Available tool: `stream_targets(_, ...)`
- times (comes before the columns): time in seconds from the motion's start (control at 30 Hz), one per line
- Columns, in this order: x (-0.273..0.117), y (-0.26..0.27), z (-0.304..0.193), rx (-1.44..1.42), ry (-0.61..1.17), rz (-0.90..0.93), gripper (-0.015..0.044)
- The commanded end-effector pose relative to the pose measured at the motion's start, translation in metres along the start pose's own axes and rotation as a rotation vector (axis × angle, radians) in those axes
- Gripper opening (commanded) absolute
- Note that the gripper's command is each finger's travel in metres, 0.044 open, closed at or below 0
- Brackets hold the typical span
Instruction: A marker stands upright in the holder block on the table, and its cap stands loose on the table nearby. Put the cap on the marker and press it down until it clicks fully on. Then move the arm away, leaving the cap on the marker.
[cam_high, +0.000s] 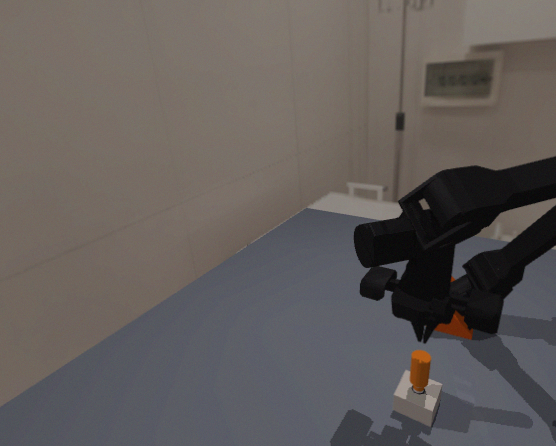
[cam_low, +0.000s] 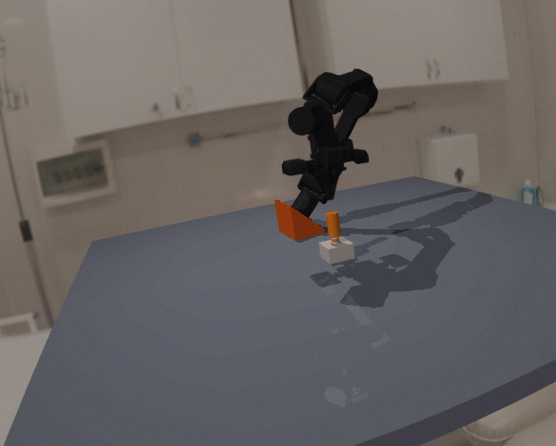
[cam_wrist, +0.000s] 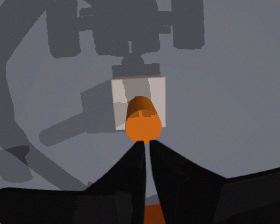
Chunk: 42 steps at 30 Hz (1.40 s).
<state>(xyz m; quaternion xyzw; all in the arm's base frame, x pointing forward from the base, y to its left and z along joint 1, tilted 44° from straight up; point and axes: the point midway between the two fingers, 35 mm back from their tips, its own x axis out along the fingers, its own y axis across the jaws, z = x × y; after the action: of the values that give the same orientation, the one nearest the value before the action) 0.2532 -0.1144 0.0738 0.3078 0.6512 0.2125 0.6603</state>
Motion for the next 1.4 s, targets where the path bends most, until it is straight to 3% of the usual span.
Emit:
stream_targets(0.0, 0.001, 0.0, 0.0, 0.006, 0.0, 0.002, 0.0)
stream_targets(1.1, 0.041, 0.0, 0.001, 0.005, 0.0, 0.003, 0.0)
stream_targets(1.37, 0.033, -0.002, 0.002, 0.004, -0.009, -0.004, 0.0)
